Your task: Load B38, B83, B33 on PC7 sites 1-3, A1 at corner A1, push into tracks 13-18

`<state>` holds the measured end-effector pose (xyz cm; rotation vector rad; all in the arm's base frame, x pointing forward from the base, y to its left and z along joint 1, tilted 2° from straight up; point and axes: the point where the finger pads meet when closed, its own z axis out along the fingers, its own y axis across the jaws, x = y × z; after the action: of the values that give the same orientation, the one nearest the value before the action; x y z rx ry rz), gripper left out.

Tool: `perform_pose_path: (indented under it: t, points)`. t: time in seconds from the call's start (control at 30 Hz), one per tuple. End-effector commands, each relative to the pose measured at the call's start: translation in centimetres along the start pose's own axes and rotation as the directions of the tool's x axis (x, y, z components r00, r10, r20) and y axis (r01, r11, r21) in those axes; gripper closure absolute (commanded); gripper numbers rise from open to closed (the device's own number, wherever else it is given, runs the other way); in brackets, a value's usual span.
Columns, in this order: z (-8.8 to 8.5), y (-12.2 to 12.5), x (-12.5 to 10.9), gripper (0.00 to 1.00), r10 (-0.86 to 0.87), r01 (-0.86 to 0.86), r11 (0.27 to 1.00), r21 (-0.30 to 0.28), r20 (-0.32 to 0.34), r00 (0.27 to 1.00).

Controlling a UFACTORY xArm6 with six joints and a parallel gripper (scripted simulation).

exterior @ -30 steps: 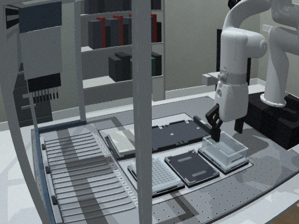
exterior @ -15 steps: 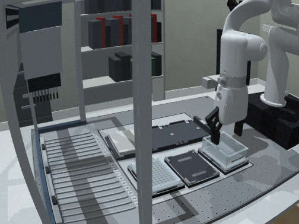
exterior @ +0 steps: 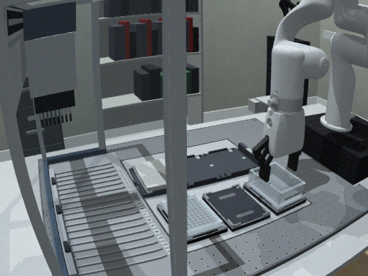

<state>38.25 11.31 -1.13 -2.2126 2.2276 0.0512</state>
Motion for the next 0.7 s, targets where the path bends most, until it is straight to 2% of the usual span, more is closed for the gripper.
perform_pose_path:
  t: [0.0, 0.67]
  points:
    - [0.1, -0.2, -0.1, 0.0, 0.0, 0.0, 1.0, 0.004, 0.001, 1.0]
    - [1.3, -0.2, -0.1, 0.0, 0.0, 0.0, 1.0, 0.004, 0.001, 1.0]
